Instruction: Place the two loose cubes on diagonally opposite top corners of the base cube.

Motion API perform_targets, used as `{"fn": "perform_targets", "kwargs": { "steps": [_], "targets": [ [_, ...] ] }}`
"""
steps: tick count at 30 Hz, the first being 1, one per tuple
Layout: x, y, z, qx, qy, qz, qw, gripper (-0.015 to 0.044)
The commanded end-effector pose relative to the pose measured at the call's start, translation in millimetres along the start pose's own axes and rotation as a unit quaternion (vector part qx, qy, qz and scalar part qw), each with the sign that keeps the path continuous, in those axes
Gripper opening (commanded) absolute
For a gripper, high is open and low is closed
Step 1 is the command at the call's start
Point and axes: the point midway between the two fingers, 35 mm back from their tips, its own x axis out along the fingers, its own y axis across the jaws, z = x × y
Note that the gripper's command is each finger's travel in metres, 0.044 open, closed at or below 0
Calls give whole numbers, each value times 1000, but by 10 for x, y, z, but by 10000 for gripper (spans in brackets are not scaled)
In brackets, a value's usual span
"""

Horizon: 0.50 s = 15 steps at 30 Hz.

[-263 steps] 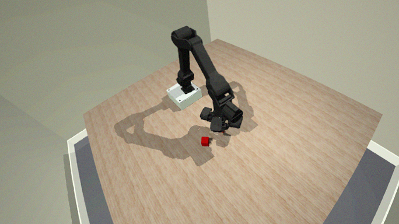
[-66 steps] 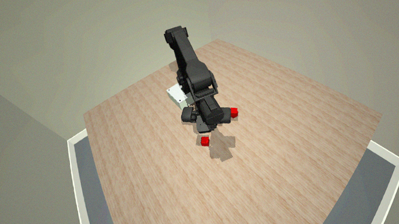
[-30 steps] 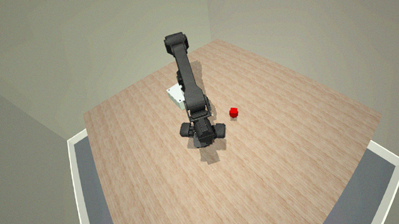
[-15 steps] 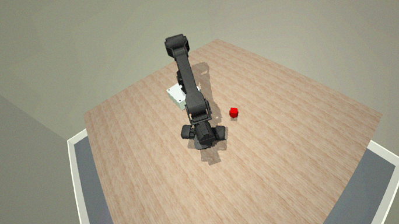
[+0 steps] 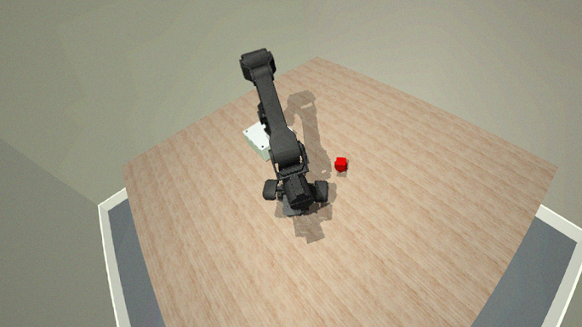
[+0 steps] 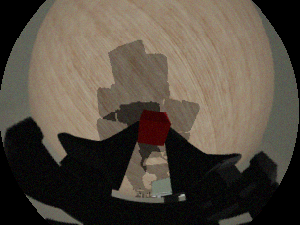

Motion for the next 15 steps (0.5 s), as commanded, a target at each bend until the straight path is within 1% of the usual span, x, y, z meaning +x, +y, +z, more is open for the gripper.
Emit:
{"fn": "perform_targets", "kwargs": {
  "steps": [1,15],
  "targets": [
    [-162,17,43,-3,-8,3,1000,105],
    [-604,17,37,-3,-9,3,1000,105]
  ]
}}
